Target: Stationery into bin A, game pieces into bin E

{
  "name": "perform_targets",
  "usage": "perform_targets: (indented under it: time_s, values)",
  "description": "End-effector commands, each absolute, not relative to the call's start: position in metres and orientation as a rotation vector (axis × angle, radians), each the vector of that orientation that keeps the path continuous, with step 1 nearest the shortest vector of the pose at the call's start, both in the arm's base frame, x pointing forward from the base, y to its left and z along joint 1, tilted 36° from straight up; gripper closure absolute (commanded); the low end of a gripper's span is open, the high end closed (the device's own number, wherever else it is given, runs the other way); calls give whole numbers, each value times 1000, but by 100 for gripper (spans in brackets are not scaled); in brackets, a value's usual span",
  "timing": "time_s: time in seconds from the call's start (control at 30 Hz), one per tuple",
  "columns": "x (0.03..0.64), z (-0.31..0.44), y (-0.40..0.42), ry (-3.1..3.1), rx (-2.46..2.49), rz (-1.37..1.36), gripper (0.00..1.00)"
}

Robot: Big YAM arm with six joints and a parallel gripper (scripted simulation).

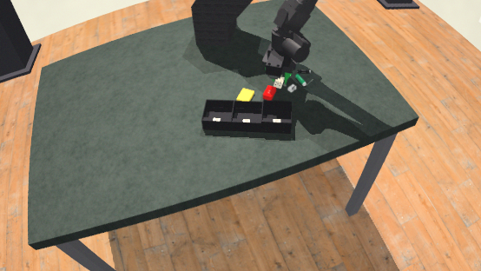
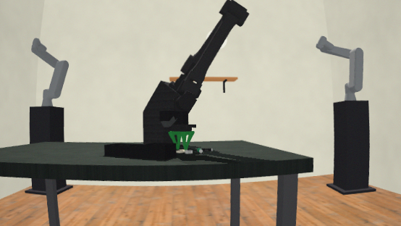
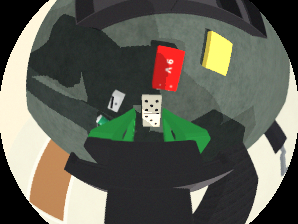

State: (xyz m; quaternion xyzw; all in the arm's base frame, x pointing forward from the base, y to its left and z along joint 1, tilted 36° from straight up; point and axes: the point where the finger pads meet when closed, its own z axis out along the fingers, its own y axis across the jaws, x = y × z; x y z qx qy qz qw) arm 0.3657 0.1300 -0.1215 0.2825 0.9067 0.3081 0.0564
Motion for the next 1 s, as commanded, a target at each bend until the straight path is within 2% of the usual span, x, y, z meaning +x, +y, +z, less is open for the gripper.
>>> perform_targets:
  time_s: [0.0, 0.27, 0.97]
  values:
    - [366, -127, 136, 2749, 858, 934, 61]
    - [379, -118, 132, 2707, 843, 944, 61]
    - [356, -134, 126, 2749, 877, 924, 61]
